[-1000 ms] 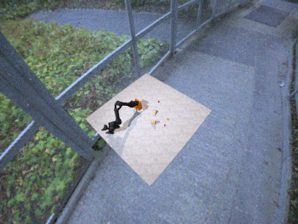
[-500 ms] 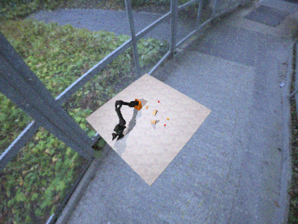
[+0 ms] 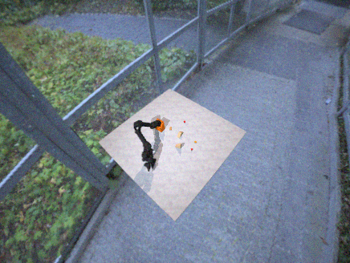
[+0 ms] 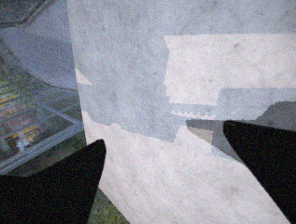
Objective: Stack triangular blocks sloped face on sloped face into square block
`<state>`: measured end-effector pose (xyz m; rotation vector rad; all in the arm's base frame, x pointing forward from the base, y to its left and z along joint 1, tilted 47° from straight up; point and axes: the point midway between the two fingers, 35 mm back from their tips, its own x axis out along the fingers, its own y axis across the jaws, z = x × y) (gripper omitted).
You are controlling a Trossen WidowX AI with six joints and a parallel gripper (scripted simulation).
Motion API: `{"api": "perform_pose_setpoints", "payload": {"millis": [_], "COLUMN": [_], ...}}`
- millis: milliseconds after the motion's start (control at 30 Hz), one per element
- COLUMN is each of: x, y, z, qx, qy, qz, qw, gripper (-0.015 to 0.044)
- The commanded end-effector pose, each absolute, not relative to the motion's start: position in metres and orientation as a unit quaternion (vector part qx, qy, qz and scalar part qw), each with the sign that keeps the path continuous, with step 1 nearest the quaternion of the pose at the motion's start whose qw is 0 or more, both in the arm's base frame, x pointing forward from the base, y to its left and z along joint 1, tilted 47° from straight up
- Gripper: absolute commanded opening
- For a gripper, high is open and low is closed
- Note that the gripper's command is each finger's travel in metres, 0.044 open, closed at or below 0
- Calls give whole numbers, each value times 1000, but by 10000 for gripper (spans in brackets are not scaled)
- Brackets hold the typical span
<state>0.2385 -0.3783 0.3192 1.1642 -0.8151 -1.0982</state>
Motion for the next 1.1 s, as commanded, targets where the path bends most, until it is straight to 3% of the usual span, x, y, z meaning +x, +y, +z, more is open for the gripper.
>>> {"api": "perform_pose_setpoints", "payload": {"millis": [0,367,600,800,1067], "x": [265,327,351,340,285], "y": [-364,-300,-221,-142,-49], "z": [299,213,129,68,22], "qx": [525,573,588,567,486], "qy": [-298,-100,108,290,495], "qz": [-477,-482,-494,-506,-530], "qw": [639,656,632,582,488], "gripper": [440,440,440,440,440]}}
